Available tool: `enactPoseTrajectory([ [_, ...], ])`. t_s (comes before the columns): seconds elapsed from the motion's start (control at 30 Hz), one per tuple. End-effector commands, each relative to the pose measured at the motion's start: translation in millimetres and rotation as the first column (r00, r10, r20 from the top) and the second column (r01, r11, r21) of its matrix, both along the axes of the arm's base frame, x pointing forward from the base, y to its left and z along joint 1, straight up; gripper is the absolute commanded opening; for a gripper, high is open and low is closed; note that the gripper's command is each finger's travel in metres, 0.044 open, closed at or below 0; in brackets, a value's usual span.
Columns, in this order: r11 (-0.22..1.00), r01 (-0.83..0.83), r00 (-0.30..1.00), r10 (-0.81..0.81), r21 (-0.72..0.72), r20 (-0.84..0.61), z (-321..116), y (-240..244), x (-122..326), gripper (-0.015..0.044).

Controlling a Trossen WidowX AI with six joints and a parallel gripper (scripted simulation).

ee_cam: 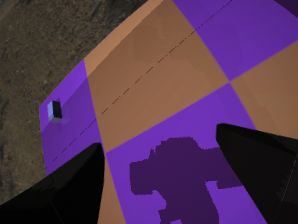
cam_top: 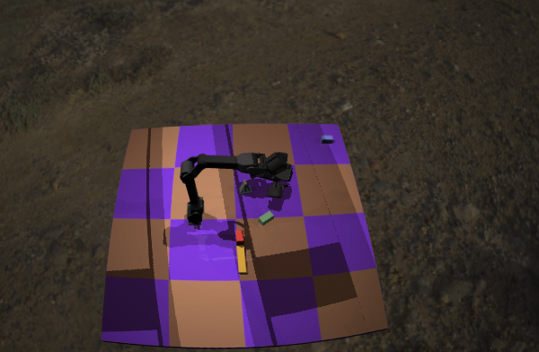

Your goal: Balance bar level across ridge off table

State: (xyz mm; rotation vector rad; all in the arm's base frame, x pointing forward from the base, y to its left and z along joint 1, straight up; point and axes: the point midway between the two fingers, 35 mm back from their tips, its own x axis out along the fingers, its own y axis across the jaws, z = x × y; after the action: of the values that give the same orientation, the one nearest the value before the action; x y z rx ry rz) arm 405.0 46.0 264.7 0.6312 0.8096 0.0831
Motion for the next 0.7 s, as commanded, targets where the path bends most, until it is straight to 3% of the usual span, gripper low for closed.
enactPoseTrajectory([
  [0.0, 0.996, 0.09, 0.994, -0.09, -0.005, -0.067, -12.3, -25.9, -3.7, 0.0315],
  [0.67, 0.857, 0.508, 0.773, -0.496, -0.084, -0.395, -64.8, -147.5, -61.3, 0.0315],
])
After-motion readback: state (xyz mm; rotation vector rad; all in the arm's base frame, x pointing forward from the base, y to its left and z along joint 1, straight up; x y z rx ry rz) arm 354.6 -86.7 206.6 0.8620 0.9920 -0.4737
